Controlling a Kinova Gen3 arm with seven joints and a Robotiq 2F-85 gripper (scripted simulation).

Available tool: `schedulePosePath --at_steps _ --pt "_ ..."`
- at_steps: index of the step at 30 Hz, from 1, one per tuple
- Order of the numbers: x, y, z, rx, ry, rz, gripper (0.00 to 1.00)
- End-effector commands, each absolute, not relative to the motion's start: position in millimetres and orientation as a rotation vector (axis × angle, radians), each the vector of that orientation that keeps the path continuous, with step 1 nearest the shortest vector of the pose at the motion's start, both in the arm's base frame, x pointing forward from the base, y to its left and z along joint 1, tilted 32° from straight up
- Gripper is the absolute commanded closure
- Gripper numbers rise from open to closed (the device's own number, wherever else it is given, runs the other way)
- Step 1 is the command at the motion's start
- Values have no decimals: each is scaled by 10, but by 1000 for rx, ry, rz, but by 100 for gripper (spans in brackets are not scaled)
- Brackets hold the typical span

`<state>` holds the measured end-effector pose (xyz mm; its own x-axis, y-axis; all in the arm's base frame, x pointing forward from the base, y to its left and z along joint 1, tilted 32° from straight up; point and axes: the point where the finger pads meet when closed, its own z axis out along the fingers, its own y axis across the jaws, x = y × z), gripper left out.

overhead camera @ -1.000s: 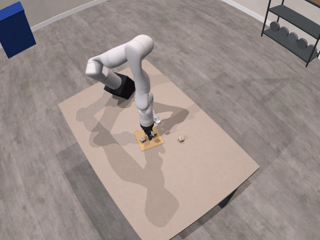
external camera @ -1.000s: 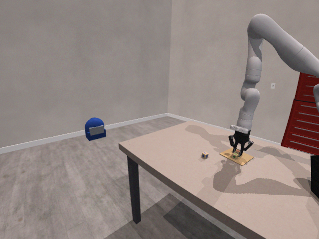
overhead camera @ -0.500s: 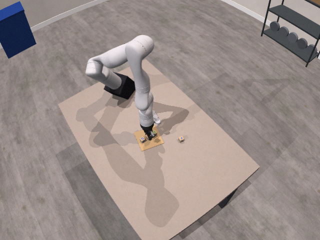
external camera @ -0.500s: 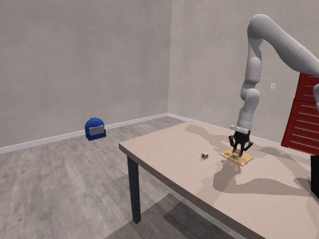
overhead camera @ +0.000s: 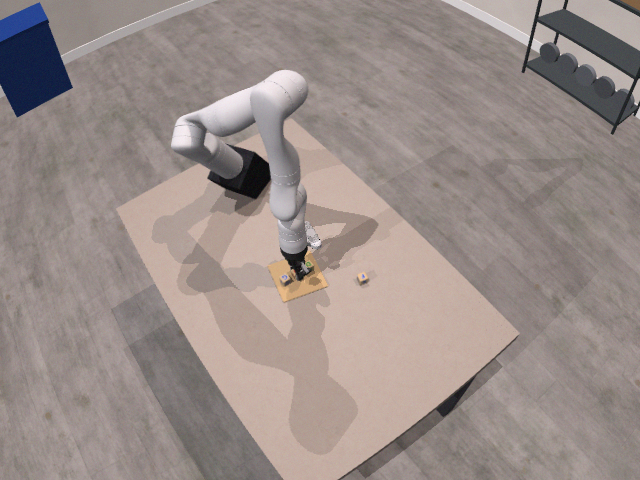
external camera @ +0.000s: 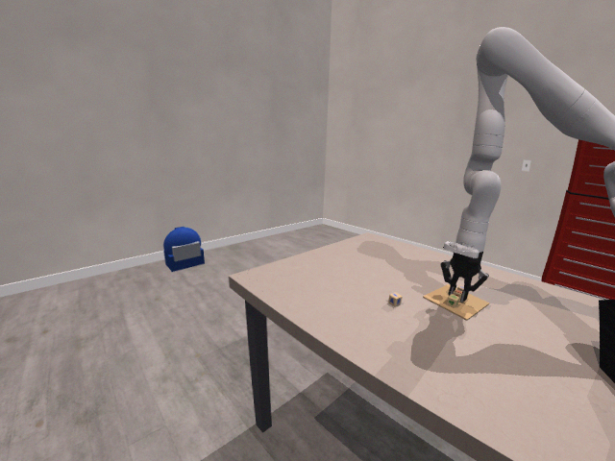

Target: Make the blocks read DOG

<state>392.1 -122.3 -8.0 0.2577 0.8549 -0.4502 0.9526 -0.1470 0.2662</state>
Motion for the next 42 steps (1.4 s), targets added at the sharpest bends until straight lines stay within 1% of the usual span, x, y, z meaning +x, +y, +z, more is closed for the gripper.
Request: schedulePosePath --at_steps 1,10,11,15,16,18,19,21,22,24,25,42 --pt "3924 -1219 -77 2040 1635 -260 79" --pt "3924 -1219 -77 2040 1635 -260 79" --pt "3924 -1219 -77 2040 1635 -260 75" --pt "3924 -1219 -77 2040 1635 -260 75" --pt "3924 -1219 -77 2040 1635 -260 71" --pt "3924 -1219 -77 2040 1635 -260 71" --pt "3924 -1219 -77 2040 1635 -260 67" --pt "3924 -1219 -77 2040 1635 -260 67" --pt "3924 -1219 -77 2040 1635 -260 63" --pt "3924 -1219 -77 2040 1635 -260 63" --pt "3924 -1219 -77 2040 1635 -260 59" --pt "3910 -1174 0 2040 1635 -260 59"
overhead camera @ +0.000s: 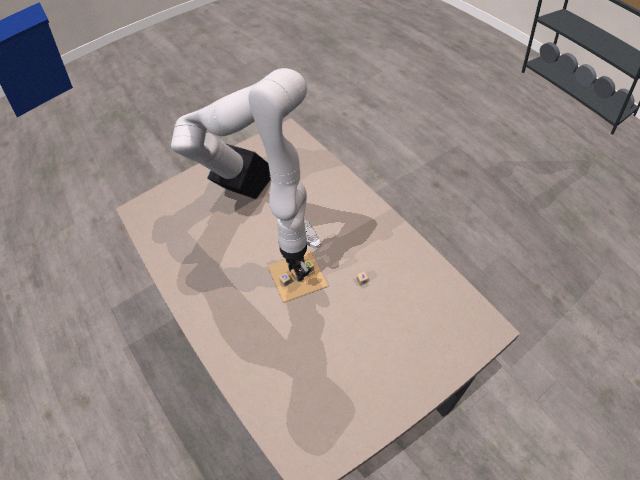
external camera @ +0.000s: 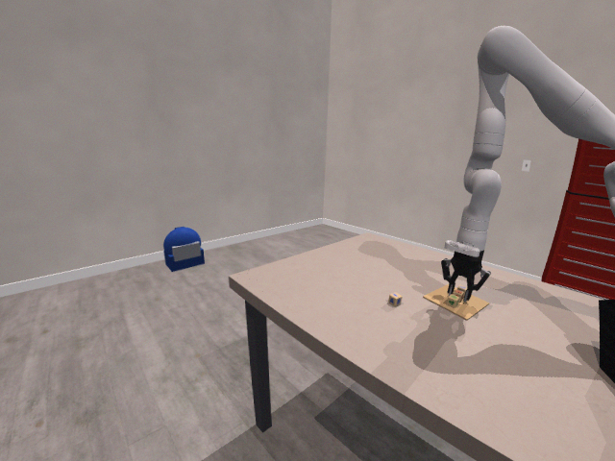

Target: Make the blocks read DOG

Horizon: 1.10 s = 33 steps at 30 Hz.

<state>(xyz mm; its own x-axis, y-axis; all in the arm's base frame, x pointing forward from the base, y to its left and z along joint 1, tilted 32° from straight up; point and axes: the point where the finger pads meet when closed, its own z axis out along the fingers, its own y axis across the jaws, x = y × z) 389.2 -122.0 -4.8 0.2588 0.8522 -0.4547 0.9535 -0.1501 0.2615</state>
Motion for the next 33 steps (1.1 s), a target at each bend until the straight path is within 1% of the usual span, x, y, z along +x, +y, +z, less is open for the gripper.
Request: schedulePosePath --at_steps 1,5,17,27,28,33 --pt "3904 -1156 30 2040 1635 -260 59" --pt "3890 -1113 104 2040 1635 -260 59" --pt "3794 -820 606 2040 1635 -260 59" --pt "3778 -771 690 2040 1635 -260 59" --pt "3778 -771 690 2040 1635 -260 0" --pt "3778 -771 690 2040 1635 -260 0"
